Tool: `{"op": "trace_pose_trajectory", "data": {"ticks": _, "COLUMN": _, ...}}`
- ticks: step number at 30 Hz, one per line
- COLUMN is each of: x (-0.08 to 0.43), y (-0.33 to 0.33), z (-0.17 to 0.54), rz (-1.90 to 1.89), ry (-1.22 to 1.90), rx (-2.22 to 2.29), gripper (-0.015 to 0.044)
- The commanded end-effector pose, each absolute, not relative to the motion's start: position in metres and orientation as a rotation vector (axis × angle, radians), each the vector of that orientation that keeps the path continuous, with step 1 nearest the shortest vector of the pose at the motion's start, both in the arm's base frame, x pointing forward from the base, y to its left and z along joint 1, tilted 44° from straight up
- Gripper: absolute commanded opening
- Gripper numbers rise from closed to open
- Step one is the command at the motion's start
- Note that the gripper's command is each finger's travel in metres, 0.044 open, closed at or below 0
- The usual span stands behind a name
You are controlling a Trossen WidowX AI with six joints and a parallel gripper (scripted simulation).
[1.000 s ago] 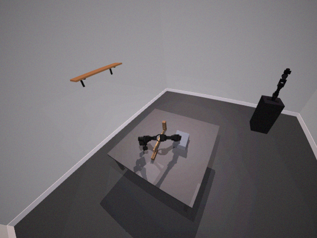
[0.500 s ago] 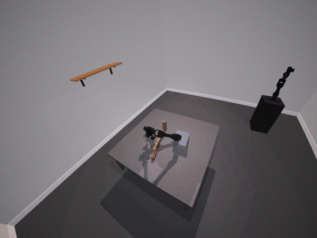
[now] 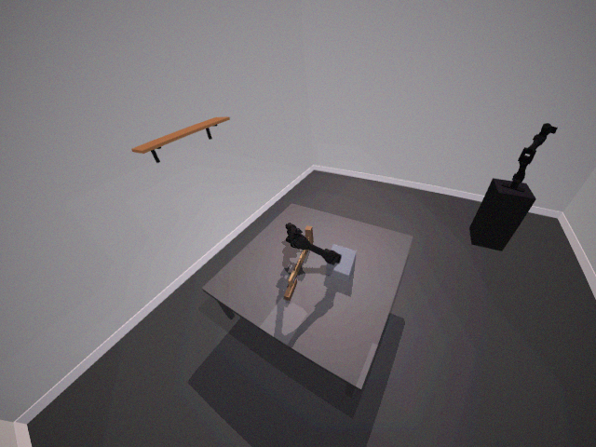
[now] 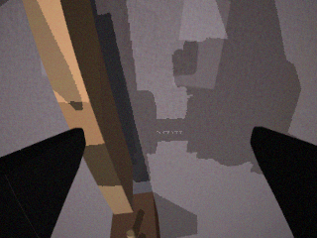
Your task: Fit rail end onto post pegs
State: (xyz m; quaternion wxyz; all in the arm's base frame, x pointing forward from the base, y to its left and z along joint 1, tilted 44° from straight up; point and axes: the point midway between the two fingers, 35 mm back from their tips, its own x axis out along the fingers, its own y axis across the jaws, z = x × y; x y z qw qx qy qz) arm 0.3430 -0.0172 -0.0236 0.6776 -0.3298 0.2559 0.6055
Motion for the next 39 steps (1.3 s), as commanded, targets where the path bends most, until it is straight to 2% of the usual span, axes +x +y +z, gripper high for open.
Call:
{"op": "trace_pose_trajectory", "data": {"ticks": 1, "x": 0.302, "y": -0.036, "z": -0.044, "rz": 1.493, "ry": 0.48, "rx": -0.796, "gripper": 0.044}}
{"op": "trace_pose_trajectory", "data": {"ticks": 39, "x": 0.305, "y": -0.004, "z": -0.08, "rz": 1.492, "ry": 0.48, "rx": -0.796, "gripper": 0.044}}
